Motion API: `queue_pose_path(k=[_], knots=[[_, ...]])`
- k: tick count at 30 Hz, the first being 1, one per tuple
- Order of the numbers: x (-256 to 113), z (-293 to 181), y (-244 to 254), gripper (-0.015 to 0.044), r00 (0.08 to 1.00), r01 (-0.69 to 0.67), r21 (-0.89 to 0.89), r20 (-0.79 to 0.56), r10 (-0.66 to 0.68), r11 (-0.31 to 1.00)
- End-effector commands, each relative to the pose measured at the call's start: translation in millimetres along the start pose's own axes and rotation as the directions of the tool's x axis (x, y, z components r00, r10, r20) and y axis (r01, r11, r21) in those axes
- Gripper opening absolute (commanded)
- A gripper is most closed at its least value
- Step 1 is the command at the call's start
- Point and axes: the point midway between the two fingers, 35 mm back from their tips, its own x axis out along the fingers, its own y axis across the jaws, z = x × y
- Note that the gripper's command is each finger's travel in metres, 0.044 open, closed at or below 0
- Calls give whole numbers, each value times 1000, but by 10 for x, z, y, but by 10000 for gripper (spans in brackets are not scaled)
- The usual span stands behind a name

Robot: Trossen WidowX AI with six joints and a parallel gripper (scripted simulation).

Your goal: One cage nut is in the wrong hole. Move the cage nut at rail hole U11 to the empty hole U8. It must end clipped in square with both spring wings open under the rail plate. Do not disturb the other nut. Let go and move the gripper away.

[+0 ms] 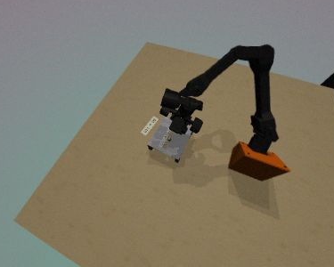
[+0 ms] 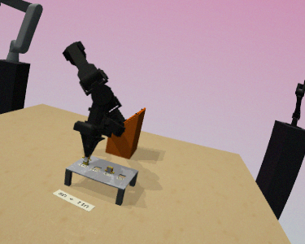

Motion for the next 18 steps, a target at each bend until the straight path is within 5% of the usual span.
queue_pose_path(k=[1,18], knots=[[-9,5,-2,28,1000,-1,4,5,1,1000],[-16,5,-8,28,1000,-10,3,5,10,1000]])
